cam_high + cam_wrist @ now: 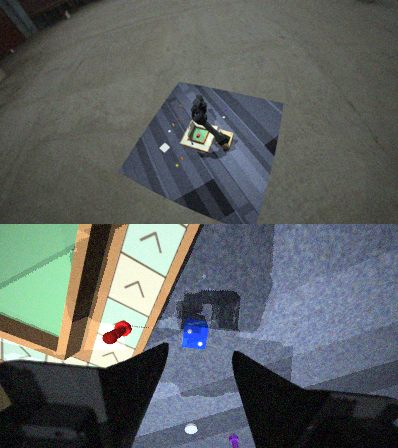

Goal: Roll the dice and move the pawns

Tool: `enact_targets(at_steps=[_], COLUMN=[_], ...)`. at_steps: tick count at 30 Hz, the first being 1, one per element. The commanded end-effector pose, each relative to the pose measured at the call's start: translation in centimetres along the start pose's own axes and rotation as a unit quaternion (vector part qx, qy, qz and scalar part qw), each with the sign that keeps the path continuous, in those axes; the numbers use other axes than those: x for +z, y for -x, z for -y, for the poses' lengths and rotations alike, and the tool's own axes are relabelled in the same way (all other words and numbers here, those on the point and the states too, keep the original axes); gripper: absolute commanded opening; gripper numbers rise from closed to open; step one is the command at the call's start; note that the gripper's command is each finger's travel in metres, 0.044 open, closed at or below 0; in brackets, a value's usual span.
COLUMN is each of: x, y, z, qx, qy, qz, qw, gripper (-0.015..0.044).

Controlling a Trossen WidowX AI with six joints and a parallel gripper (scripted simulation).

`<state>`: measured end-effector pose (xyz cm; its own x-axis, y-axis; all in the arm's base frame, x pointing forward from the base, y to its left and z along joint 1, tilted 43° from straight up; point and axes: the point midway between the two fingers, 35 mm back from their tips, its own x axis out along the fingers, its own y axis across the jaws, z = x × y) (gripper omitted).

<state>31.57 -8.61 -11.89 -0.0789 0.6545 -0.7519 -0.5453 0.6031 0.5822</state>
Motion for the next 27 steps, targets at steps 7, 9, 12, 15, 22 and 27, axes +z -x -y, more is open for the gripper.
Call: enact_targets(at_steps=[7,9,12,15,22,27], x=[-0.2,-0.2,-0.1,-0.1,-0.1,-0.1], y=[-1.7,-2.0,-2.5,-3.0,-4.1,-4.7], z=[-0.5,-0.5,-0.5,-0.5,-0.5,-0.6], qx=[0.009,0.009,0.01,0.01,0.01,0.01], qy=[-0.006,-0.006,-0.006,-0.006,-0.006,-0.005], qz=[-0.001,-0.001,-0.001,-0.001,-0.001,-0.001], qw=[1.0,1.0,1.0,1.0,1.0,1.0], gripper=[0.0275,0.0275,0.0275,0.0275,0.0275,0.0275])
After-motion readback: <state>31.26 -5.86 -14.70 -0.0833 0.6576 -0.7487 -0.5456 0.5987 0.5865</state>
